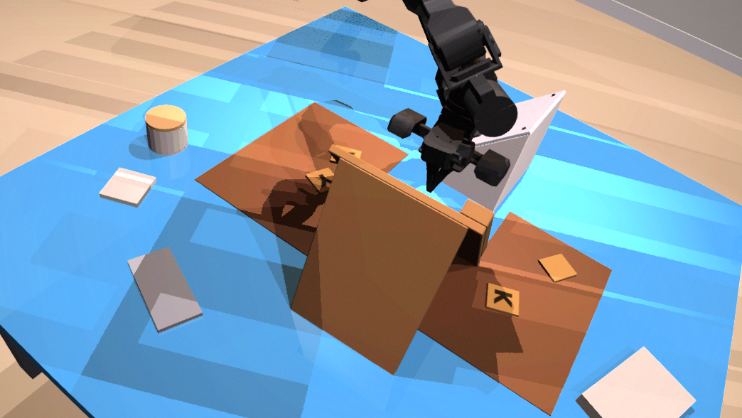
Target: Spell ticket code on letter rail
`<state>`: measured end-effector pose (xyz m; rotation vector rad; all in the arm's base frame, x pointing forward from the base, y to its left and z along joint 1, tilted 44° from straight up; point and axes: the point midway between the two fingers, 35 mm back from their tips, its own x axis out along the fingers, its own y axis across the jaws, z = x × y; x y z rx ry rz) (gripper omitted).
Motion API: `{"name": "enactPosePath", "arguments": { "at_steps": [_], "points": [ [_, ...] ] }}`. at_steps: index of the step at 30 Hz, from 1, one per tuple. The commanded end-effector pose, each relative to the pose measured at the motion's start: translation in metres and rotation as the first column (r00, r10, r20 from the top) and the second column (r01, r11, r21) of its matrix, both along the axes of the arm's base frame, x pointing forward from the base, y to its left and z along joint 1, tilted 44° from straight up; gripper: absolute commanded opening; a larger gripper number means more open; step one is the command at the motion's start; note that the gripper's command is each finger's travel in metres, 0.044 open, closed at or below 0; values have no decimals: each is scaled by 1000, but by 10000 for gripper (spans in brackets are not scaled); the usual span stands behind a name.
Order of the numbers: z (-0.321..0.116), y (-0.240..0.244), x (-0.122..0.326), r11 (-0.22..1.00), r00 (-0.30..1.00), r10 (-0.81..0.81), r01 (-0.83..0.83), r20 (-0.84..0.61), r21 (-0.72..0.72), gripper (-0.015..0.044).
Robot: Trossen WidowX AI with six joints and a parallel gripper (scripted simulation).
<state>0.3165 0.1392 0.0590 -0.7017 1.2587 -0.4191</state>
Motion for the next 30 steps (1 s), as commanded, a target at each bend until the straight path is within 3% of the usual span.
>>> {"name": "enactPosePath", "arguments": {
  "at_steps": [1,3,5,10,15,20,23,30],
  "points": [
    [1,1,-4,1000,1000,-2,2,-4,4,0],
    [1,1,-4,1000,1000,-2,2,-4,4,0],
    [7,3,-4,998,998,59,-59,-30,-4,53],
    [52,22,-26,877,858,464,-480,-221,-21,184],
    [97,35,-55,562,525,757,-827,-389,-22,315],
    [133,39,-83,172,154,833,-985,-531,-15,440],
    [146,39,-95,0,5,808,-1000,-589,-9,440],
    [147,38,-96,-13,-6,805,-1000,-593,-8,440]
  ]
}}
